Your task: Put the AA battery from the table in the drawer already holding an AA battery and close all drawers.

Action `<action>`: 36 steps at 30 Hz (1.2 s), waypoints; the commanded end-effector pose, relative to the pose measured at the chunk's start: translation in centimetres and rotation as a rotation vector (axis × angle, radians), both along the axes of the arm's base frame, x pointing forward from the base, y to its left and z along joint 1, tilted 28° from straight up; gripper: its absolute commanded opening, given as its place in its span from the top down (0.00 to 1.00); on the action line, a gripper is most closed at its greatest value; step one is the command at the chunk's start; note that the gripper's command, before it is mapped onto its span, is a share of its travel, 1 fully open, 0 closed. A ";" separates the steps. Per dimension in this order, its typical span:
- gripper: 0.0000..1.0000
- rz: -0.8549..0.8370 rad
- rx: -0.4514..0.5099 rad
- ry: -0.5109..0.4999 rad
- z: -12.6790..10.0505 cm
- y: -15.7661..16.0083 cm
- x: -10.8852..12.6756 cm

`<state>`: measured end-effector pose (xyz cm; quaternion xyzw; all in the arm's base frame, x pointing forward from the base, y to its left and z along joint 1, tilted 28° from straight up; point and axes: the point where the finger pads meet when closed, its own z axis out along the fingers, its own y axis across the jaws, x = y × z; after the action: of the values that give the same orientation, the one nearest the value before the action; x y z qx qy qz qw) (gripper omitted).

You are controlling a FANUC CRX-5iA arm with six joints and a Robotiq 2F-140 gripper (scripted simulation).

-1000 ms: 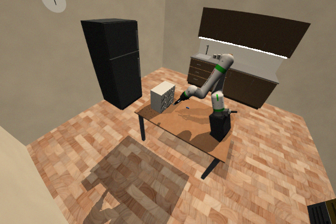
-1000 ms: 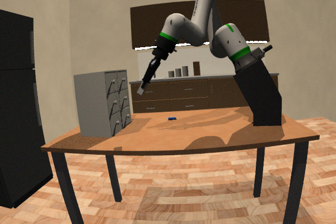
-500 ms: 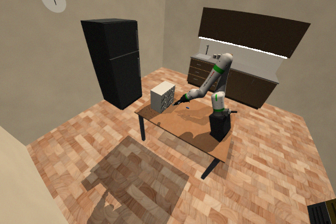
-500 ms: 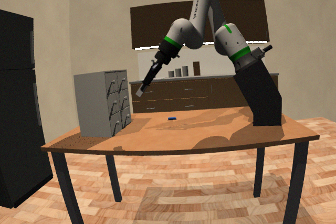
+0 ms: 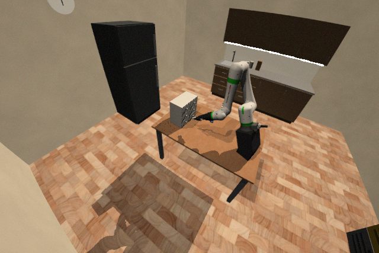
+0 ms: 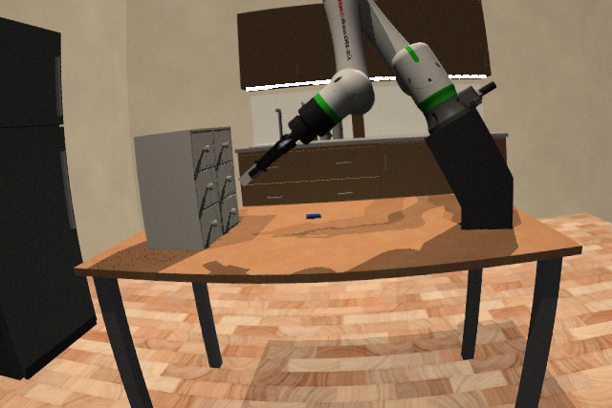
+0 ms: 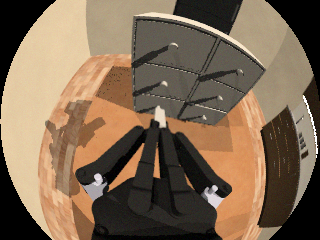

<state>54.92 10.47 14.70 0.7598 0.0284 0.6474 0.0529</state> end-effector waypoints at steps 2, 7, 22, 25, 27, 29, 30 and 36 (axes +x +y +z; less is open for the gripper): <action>1.00 0.005 -0.003 -0.073 -0.2 -0.2 0.8; 1.00 0.012 -0.005 -0.129 -0.4 -0.2 1.5; 1.00 0.024 -0.007 -0.234 -0.8 -0.3 2.6; 1.00 0.026 -0.008 -0.249 -0.8 -0.3 2.8; 1.00 0.027 -0.008 -0.257 -0.8 -0.3 2.9; 1.00 0.028 -0.008 -0.263 -0.9 -0.3 3.0; 1.00 0.028 -0.008 -0.266 -0.9 -0.3 3.0; 1.00 0.029 -0.008 -0.273 -0.9 -0.3 3.1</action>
<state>57.97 10.12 13.82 0.6648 0.0346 0.7446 0.0503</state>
